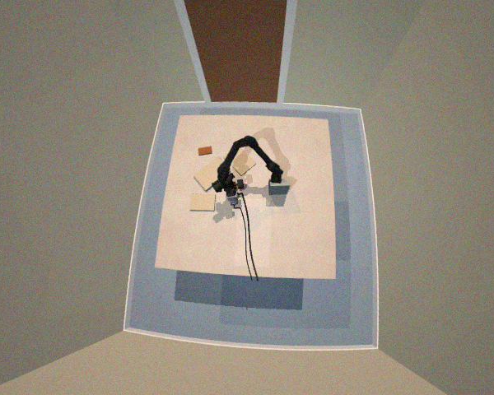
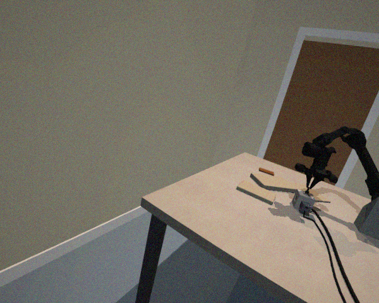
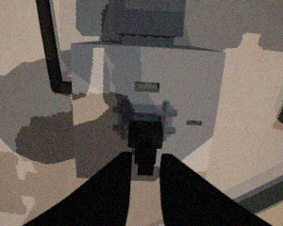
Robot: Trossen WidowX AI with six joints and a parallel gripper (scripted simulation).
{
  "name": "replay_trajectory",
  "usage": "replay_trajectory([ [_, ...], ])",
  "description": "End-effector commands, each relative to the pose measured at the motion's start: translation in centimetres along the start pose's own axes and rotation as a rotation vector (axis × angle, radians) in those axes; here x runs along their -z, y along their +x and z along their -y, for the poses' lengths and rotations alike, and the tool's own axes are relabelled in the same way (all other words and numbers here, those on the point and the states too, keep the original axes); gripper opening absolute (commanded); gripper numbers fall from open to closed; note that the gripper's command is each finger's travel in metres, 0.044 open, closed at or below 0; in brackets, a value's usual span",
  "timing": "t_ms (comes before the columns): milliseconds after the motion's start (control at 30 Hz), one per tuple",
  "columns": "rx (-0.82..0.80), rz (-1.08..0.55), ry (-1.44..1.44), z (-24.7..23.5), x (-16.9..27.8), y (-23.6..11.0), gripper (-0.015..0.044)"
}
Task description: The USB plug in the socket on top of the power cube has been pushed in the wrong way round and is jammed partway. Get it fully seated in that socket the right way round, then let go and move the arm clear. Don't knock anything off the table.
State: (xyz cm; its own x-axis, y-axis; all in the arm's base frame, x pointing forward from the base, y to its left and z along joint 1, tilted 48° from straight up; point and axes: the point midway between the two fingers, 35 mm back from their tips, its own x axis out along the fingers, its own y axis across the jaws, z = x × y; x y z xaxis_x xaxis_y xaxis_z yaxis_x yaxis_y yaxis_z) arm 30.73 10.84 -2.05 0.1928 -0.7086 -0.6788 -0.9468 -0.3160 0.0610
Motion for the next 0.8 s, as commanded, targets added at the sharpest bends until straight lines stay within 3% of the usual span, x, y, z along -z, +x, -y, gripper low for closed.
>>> replay_trajectory([
  [0,0.000,0.000,0.000,0.00,0.00,-0.02,0.0000],
  [767,-0.001,0.000,0.000,-0.01,-0.01,-0.43,0.0000],
])
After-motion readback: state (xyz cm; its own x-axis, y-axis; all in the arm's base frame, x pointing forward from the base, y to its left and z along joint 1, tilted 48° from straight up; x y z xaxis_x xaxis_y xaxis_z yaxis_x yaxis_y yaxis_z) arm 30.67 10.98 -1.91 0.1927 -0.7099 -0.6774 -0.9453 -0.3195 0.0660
